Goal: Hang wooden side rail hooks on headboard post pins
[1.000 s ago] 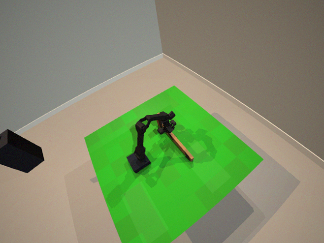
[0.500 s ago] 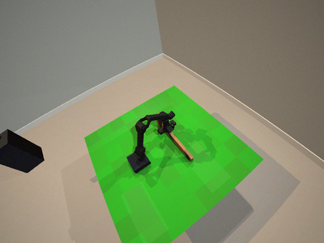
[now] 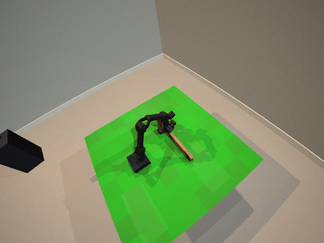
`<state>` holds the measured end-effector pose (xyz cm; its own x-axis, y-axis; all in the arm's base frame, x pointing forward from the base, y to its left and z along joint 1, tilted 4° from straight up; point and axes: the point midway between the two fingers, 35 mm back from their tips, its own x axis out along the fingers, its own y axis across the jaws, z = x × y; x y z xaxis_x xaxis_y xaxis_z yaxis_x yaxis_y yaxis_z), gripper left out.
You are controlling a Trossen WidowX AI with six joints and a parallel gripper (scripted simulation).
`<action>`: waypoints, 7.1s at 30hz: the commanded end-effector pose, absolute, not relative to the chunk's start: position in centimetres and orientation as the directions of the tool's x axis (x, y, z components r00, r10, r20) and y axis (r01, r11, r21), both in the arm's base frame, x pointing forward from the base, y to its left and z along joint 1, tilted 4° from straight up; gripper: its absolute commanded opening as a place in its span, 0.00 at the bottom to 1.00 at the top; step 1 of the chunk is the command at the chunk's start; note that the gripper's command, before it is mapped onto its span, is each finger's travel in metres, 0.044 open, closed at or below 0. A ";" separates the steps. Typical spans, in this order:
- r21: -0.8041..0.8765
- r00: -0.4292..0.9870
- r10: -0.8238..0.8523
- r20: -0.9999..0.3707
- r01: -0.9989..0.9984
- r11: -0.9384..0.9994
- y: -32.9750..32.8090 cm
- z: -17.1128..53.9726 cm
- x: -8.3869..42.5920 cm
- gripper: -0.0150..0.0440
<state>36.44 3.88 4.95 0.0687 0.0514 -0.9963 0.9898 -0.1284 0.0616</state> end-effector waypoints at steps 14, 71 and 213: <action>0.068 0.076 0.053 -0.996 0.989 -0.130 4.2 5.1 36.7 0.25; 0.068 0.076 0.053 -0.996 0.989 -0.130 4.7 5.1 36.7 0.25; 0.068 0.076 0.054 -0.996 0.989 -0.131 6.1 5.2 36.8 0.25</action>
<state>36.72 5.96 5.02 0.0706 0.0515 -0.9962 0.9897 -0.1283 0.0635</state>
